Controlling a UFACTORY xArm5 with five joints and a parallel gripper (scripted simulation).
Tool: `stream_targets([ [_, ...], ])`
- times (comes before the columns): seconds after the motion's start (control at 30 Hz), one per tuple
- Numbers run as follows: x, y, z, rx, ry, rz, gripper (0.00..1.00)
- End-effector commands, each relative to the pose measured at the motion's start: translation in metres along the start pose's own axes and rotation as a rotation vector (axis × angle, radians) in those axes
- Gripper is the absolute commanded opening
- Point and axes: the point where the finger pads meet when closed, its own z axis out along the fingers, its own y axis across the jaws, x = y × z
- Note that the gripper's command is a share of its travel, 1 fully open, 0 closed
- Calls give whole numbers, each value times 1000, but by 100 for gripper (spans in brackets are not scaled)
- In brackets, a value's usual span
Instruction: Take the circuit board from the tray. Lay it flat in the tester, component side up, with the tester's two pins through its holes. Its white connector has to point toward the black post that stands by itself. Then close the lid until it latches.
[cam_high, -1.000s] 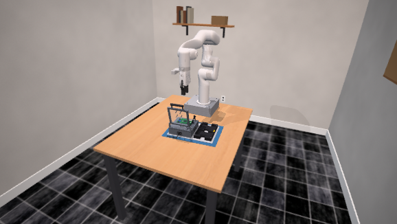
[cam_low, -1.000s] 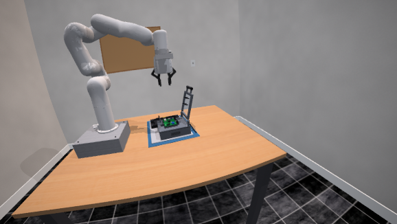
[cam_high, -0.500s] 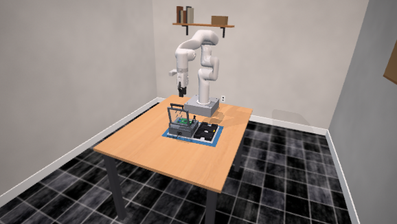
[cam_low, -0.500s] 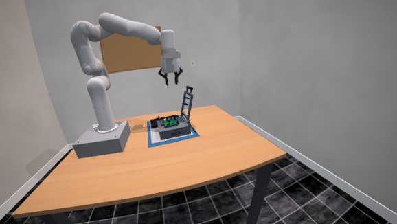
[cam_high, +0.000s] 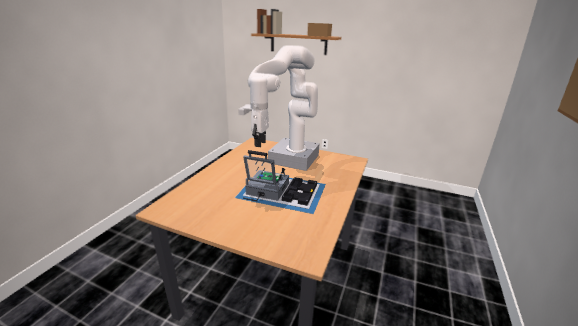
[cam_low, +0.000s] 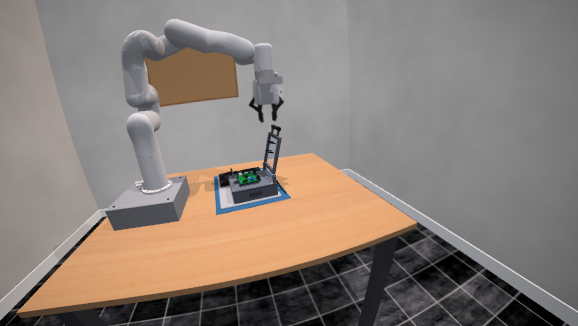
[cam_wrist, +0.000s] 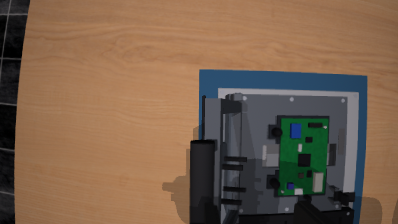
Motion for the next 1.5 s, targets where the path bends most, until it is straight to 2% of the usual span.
stream_targets([
  [0.0,0,-18,-2,0,0,0,52],
  [0.27,0,-30,-2,0,0,0,52],
  [1.47,0,-31,0,0,0,0,52],
])
